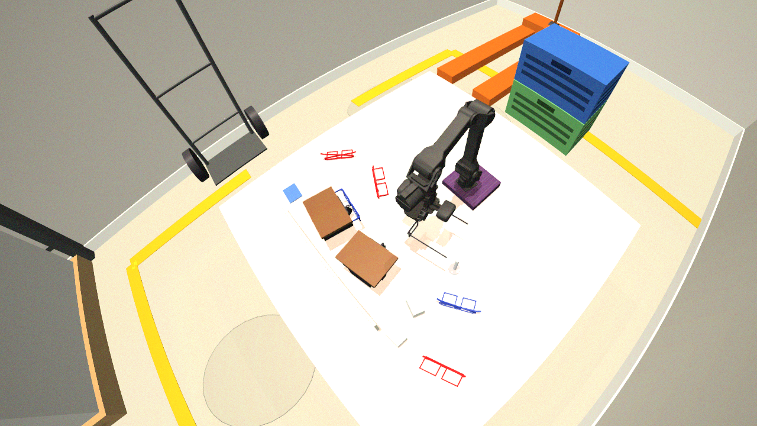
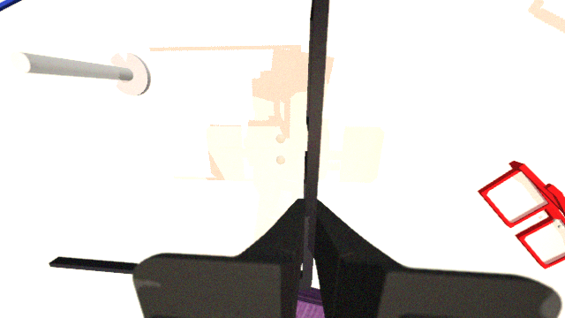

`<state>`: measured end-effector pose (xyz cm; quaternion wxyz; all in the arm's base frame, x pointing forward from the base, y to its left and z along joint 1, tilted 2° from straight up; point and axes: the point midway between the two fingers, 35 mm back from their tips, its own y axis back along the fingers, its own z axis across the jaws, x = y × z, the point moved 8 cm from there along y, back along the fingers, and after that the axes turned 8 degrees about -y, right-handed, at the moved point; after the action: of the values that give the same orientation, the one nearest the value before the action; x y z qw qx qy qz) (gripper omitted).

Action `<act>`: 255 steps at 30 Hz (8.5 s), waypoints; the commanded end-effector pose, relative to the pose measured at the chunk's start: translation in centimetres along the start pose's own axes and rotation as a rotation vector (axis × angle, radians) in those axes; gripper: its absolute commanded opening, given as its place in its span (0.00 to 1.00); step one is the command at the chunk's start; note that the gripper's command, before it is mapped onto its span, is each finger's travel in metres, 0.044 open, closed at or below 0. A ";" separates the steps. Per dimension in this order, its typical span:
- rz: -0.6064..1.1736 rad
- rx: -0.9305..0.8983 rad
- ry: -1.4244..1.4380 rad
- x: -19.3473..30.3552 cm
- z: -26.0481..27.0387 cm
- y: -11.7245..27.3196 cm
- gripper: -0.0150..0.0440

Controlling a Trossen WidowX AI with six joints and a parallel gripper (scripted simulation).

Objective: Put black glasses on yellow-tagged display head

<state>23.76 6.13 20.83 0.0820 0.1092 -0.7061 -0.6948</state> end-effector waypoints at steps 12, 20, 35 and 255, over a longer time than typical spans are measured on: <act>-0.035 0.062 -0.179 0.8 2.3 1.4 0.25; -0.083 0.112 -0.345 1.7 4.3 1.9 0.25; -0.224 0.153 -0.658 3.7 7.7 2.8 0.25; -0.025 -0.011 -1.604 1.1 -2.5 -3.7 0.25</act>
<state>23.51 3.46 17.62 -0.4599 -0.4154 -0.5424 -0.5673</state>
